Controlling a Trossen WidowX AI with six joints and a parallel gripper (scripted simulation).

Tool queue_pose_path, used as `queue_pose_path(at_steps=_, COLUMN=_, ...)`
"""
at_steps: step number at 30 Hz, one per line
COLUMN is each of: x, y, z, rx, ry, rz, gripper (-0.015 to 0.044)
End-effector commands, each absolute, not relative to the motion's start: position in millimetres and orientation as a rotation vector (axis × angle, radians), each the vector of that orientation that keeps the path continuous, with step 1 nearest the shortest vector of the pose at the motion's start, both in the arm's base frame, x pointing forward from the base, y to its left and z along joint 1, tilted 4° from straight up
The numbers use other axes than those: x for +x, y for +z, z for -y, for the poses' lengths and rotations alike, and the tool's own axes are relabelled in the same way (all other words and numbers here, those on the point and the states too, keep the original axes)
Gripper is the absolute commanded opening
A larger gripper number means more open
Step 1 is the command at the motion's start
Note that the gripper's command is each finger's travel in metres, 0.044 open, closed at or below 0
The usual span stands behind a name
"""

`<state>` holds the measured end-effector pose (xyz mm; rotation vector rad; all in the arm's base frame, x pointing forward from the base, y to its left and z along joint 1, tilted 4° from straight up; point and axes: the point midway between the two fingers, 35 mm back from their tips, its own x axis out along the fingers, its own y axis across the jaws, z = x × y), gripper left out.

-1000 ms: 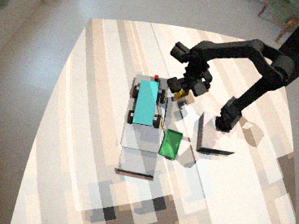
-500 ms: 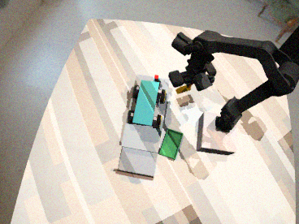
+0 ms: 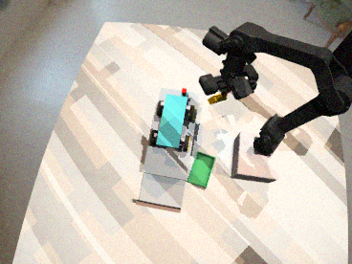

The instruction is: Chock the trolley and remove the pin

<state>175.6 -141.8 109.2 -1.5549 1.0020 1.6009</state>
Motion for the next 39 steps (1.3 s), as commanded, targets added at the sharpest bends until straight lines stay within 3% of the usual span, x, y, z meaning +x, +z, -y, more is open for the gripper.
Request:
queue_pose_path(at_steps=1, x=178.5, y=122.4, z=141.5, rx=-1.557, ry=1.594, rz=-1.0, gripper=0.0)
queue_pose_path(at_steps=10, x=178.8, y=124.1, z=141.4, rx=-1.527, ry=1.56, rz=-1.03, gripper=0.0)
queue_pose_path(at_steps=39, x=178.9, y=124.1, z=141.4, rx=-0.85, ry=0.831, rz=-1.472, gripper=0.0)
